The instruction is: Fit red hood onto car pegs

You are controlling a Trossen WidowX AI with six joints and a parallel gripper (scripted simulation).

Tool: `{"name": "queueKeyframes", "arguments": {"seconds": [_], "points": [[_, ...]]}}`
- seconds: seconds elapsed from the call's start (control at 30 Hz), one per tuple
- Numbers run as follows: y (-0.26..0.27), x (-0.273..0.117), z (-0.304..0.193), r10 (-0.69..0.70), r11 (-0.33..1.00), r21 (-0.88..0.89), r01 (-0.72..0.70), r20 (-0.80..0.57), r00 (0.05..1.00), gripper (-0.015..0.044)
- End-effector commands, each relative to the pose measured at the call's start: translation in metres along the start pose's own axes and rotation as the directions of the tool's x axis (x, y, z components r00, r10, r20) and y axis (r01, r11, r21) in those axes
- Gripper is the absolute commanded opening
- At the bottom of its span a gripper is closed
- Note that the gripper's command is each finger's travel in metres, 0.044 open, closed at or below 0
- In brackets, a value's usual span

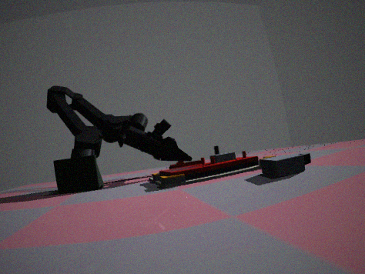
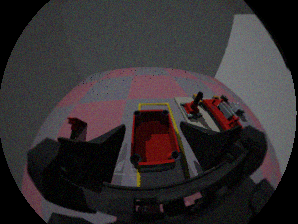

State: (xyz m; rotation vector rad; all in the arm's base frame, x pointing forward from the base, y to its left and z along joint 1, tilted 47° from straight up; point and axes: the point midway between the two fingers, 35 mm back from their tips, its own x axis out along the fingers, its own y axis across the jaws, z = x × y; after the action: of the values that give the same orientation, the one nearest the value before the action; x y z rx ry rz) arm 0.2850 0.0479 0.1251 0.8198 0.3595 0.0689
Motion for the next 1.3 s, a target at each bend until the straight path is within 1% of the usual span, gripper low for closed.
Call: {"name": "queueKeyframes", "arguments": {"seconds": [0.0,1.17,1.27], "points": [[0.000,0.001,-0.002,-0.003,1.000,0.005,0.003,0.002,1.000,0.0440],[0.000,0.009,-0.017,-0.002,1.000,0.006,0.002,0.002,1.000,0.0440],[0.000,0.009,-0.016,0.000,1.000,0.001,0.000,0.000,1.000,0.0361]]}}
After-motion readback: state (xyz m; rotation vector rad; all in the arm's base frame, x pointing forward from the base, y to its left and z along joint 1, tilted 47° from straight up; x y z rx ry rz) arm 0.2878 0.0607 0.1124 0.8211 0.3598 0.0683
